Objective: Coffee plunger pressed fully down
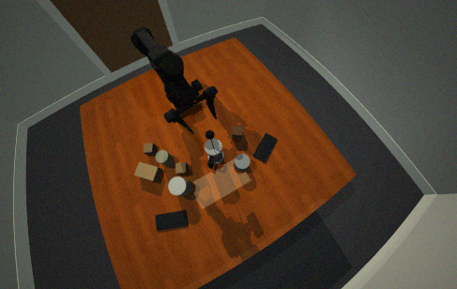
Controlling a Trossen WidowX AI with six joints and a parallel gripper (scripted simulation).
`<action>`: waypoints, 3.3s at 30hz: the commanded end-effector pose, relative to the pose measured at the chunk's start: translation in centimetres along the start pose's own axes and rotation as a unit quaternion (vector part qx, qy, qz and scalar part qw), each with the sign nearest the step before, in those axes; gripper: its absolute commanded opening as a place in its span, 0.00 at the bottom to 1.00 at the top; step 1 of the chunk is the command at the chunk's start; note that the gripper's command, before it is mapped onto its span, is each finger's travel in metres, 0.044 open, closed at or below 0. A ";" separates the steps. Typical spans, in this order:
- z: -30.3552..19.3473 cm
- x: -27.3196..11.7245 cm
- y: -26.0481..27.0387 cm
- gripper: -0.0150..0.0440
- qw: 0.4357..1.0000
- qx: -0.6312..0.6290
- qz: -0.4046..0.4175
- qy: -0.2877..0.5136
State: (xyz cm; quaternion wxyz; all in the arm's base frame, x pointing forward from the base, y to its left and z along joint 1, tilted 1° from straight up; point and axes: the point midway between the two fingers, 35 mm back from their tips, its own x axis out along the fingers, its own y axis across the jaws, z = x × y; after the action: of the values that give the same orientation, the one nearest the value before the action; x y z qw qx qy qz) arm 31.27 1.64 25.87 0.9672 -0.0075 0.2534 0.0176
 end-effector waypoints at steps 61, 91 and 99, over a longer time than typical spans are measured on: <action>-1.7 5.2 -0.1 0.47 1.000 -0.004 -0.002 -0.002; -5.7 8.2 -0.2 0.47 1.000 -0.004 -0.002 -0.002; -6.7 9.0 -0.2 0.47 1.000 -0.004 -0.002 -0.002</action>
State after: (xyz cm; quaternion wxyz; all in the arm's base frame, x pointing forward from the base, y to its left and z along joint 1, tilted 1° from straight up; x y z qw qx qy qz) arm 36.31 1.58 19.35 0.9785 -0.0072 0.2056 0.0147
